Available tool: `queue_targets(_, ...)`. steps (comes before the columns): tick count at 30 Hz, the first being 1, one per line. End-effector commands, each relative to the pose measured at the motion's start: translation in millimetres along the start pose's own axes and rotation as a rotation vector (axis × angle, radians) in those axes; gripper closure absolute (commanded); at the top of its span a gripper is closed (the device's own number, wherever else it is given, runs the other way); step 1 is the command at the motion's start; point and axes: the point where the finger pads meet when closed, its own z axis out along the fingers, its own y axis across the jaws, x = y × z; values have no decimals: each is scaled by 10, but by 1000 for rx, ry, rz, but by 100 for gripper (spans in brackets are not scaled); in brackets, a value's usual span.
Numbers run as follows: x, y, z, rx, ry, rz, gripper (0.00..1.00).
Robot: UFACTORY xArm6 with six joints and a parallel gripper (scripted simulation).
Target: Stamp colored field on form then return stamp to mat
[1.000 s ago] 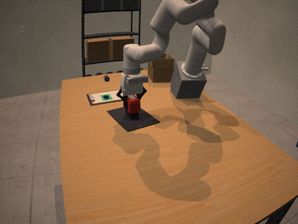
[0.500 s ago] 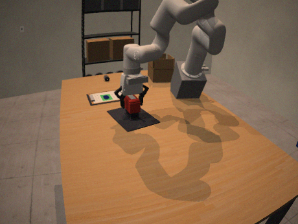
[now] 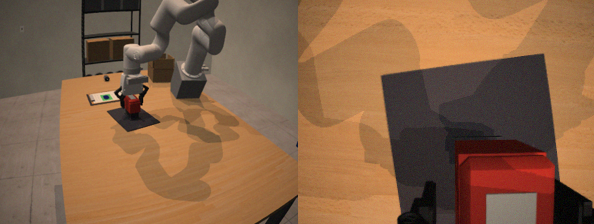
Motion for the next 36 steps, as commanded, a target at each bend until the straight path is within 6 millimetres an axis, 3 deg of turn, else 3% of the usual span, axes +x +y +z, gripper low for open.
queue_targets(1, 1, 11, -7, -3, 0, 0, 4)
queue_targets(15, 1, 11, -43, -3, 0, 0, 4)
queue_targets(20, 1, 10, -392, -3, 0, 0, 4)
queue_targets(22, 1, 10, -392, -3, 0, 0, 4)
queue_targets(28, 1, 9, -865, -3, 0, 0, 4)
queue_targets(36, 1, 9, -907, -3, 0, 0, 4)
